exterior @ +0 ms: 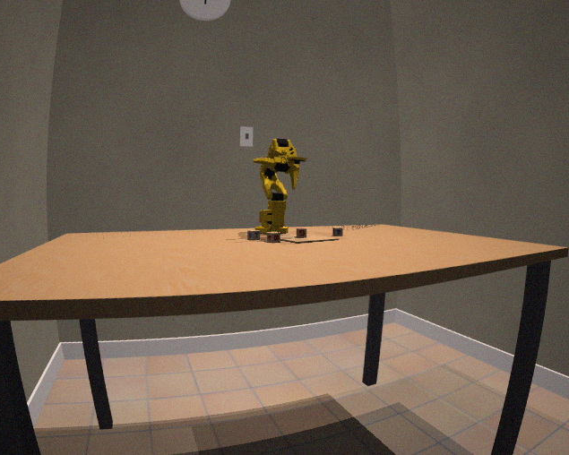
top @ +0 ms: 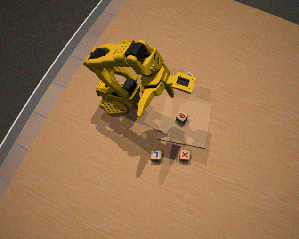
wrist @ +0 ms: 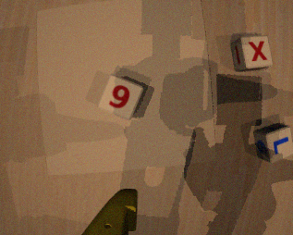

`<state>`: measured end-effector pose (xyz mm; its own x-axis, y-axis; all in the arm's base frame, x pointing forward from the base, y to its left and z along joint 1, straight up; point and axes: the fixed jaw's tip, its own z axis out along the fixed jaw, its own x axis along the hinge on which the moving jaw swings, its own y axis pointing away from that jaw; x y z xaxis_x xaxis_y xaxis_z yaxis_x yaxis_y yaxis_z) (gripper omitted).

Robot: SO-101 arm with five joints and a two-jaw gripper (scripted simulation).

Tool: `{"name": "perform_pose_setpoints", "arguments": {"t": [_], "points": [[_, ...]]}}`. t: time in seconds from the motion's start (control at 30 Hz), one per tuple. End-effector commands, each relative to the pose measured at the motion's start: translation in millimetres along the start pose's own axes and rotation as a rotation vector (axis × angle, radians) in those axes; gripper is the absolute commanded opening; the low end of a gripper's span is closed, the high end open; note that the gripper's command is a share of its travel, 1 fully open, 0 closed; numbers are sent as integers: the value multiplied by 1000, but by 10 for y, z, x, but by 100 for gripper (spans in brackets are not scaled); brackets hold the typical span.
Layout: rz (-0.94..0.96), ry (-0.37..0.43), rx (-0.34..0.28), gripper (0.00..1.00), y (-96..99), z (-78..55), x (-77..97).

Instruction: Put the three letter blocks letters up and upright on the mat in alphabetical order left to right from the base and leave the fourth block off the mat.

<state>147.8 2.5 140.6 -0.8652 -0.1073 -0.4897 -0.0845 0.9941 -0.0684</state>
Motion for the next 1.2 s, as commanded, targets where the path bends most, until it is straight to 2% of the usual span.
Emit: {"name": "perform_pose_setpoints", "arguments": {"t": [0.0, 0.2, 0.47, 0.8, 0.97, 1.17], "points": [[28, -7, 4, 100, -11, -23, 3], [36, 4, 3, 100, -11, -16, 19], [92, 75, 1, 100, -10, 32, 129], [88, 84, -4, 99, 4, 37, 128], [43, 106, -33, 95, 84, 52, 82], [-51, 153, -87, 86, 266, 88, 2]]}}
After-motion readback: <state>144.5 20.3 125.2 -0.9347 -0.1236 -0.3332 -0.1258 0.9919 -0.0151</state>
